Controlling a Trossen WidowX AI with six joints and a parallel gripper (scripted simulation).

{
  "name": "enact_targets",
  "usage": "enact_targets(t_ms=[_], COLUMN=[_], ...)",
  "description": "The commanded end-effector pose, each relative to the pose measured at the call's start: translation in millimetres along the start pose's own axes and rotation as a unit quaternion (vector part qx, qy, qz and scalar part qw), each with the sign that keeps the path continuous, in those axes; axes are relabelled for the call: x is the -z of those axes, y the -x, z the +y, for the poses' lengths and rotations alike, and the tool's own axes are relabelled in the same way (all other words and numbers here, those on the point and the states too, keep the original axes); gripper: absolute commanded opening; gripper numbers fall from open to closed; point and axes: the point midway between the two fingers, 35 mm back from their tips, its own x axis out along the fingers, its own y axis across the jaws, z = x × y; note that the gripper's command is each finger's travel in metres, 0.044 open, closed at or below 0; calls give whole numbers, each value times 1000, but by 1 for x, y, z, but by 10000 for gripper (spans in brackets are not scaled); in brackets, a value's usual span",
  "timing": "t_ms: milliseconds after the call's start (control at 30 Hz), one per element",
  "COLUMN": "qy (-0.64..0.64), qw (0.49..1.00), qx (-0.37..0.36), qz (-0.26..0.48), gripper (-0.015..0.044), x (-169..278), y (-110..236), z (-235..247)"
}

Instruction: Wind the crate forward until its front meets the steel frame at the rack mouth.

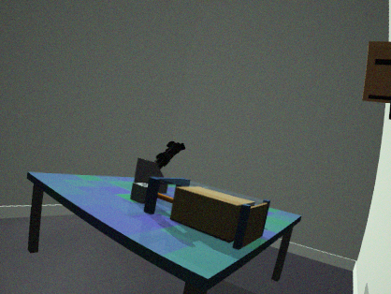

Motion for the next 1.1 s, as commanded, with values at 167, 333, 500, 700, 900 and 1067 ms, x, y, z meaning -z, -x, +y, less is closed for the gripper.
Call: enact_targets(t_ms=[167,333,500,700,900,1067], qy=[13,30,41,46,45,37], qw=[999,995,987,971,950,927], qx=[-21,-53,-76,-93,-96,-88], qz=[27,80,139,215,293,362], gripper=[440,440,440,440,440,440], x=[44,116,182,252,309,348], y=[2,12,30,61,101,142], z=[-11,-36,-69,-119,-174,-227])
